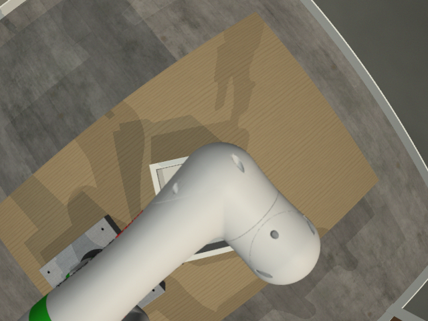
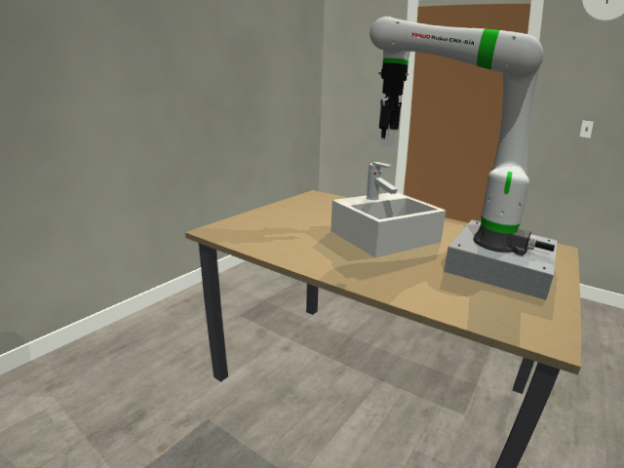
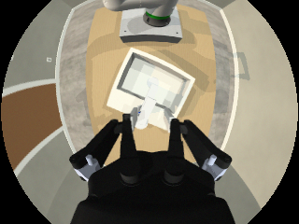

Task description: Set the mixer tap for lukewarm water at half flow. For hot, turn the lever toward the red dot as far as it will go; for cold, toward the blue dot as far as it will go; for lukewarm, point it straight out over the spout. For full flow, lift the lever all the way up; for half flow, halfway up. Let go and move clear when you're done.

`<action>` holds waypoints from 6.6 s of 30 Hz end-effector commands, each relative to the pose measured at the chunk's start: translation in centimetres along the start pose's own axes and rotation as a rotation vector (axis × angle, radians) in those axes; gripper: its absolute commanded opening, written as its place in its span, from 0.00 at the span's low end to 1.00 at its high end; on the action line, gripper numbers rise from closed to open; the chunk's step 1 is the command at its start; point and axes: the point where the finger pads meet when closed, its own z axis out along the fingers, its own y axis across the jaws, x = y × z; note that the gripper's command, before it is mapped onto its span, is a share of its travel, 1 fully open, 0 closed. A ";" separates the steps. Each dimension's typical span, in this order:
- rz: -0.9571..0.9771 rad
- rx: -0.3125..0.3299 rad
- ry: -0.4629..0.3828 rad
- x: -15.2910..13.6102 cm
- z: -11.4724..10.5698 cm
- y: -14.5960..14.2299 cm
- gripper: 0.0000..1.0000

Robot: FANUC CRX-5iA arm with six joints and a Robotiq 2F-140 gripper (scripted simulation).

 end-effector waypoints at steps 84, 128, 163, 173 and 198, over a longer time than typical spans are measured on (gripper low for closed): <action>0.418 0.052 0.006 0.1 5.4 -0.2 0.39; 0.418 0.052 0.006 0.1 5.5 -0.2 0.39; 0.418 0.052 0.006 0.1 7.5 -0.3 0.39; 0.418 0.052 0.006 0.1 8.7 -0.3 0.39; 0.418 0.052 0.006 0.2 10.2 -0.4 0.39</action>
